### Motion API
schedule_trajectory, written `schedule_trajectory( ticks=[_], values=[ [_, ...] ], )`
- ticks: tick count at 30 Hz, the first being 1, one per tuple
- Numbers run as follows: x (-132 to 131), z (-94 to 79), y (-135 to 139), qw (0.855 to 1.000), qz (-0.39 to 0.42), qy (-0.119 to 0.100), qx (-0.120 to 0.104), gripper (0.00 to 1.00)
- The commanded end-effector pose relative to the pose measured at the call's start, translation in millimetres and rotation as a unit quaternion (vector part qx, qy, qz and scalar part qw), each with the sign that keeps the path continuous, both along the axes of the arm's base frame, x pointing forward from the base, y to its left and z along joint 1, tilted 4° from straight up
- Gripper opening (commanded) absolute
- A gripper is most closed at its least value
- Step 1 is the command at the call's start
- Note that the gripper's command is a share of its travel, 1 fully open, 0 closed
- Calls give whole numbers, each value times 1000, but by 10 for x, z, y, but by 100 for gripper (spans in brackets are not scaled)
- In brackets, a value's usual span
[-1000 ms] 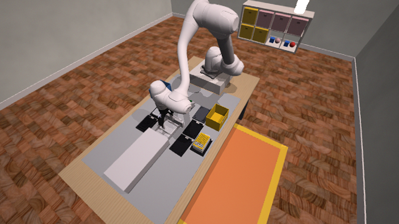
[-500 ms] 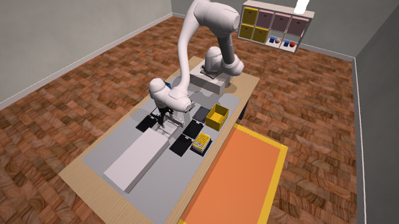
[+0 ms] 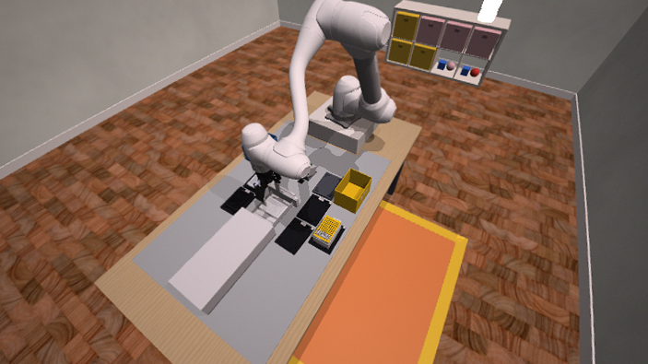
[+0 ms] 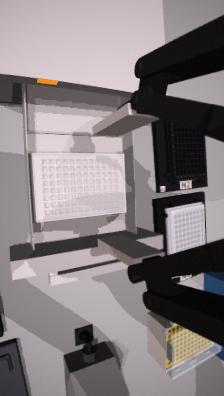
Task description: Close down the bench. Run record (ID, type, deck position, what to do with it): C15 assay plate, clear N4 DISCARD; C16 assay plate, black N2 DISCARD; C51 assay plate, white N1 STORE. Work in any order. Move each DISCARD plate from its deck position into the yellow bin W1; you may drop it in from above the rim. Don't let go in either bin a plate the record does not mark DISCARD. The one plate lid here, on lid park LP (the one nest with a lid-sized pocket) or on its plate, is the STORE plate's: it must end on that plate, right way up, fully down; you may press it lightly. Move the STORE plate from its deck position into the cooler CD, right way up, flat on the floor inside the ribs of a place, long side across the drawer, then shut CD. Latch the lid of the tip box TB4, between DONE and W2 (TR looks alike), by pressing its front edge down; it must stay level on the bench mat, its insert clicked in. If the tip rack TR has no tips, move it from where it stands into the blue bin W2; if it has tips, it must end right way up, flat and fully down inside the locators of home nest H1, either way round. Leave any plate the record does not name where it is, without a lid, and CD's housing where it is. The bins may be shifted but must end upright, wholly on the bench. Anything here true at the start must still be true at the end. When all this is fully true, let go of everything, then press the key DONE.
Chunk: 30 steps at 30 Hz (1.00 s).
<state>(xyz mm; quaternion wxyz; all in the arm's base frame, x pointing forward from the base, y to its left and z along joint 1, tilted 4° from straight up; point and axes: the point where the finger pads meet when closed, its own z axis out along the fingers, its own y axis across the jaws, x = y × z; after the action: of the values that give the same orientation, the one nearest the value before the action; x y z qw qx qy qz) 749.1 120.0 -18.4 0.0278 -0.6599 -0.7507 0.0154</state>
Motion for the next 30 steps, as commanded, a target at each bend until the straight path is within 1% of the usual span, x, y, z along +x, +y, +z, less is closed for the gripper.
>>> schedule_trajectory(
  ticks=[1, 16, 30],
  values=[
    [17, 62, 3, 1000, 0, -1, 0, 66],
    [29, 261, 0, 1000, 0, -1, 0, 66],
    [30, 273, 0, 1000, 0, -1, 0, 66]
  ],
)
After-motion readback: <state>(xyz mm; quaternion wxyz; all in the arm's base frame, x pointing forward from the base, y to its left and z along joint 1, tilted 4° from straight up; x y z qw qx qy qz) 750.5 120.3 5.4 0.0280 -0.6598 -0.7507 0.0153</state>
